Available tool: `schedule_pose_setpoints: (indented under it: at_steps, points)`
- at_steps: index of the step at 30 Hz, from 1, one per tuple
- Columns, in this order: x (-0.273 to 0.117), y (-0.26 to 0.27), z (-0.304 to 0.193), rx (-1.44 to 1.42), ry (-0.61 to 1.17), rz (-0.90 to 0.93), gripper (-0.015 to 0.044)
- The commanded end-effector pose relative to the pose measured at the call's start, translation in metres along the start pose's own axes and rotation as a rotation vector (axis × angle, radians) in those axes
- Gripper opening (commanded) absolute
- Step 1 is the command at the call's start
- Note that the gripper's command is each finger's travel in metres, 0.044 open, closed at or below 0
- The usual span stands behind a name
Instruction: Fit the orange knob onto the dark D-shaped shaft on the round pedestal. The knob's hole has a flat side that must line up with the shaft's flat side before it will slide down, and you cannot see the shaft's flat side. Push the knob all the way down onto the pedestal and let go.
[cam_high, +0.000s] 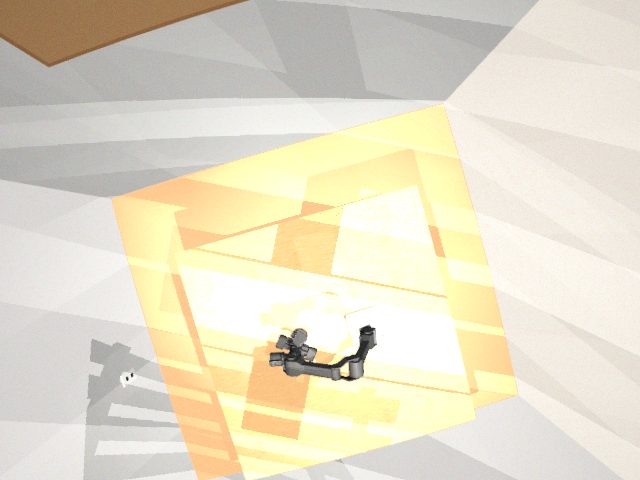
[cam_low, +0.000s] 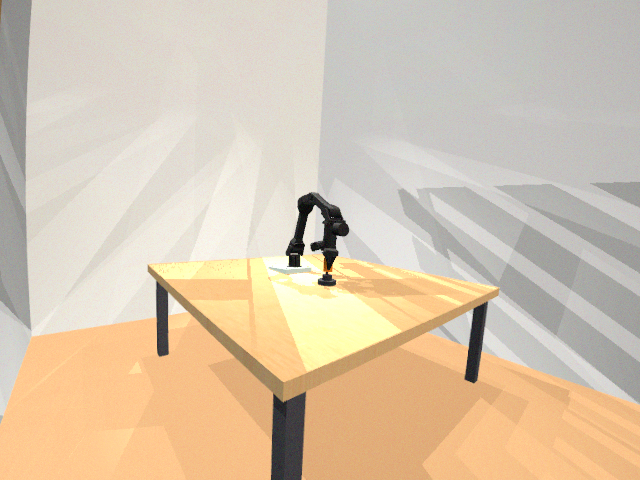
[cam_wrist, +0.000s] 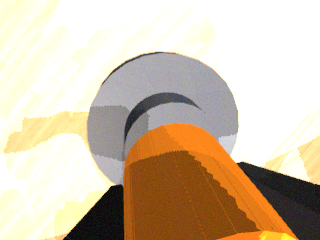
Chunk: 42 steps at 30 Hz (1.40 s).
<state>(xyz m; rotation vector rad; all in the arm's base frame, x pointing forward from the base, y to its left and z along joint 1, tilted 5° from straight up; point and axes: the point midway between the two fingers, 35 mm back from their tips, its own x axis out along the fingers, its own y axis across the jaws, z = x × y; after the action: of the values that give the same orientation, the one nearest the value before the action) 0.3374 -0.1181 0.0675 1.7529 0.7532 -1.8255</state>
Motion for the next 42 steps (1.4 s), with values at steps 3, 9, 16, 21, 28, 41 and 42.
schedule_pose_setpoints:
  at_steps: [3, 9, 16, 21, 28, 41, 42]
  points:
    - [0.0007, 0.0009, -0.0001, 0.004, 0.001, 0.006, 0.0000]
    - [-0.0020, 0.0003, 0.0002, 0.004, 0.001, 0.006, 0.0000]
    - [-0.0049, -0.0015, 0.0011, 0.058, 0.001, 0.006, 0.0000]
    - [-0.0046, -0.0046, 0.0026, 0.211, 0.001, 0.006, 0.0000]
    - [-0.0031, -0.0072, 0.0040, 0.214, 0.001, 0.005, 0.0000]
    - [-0.0022, -0.0045, 0.0027, 0.214, 0.001, 0.006, 0.0000]
    - [-0.0025, -0.0041, 0.0025, 0.214, 0.002, 0.006, 0.0000]
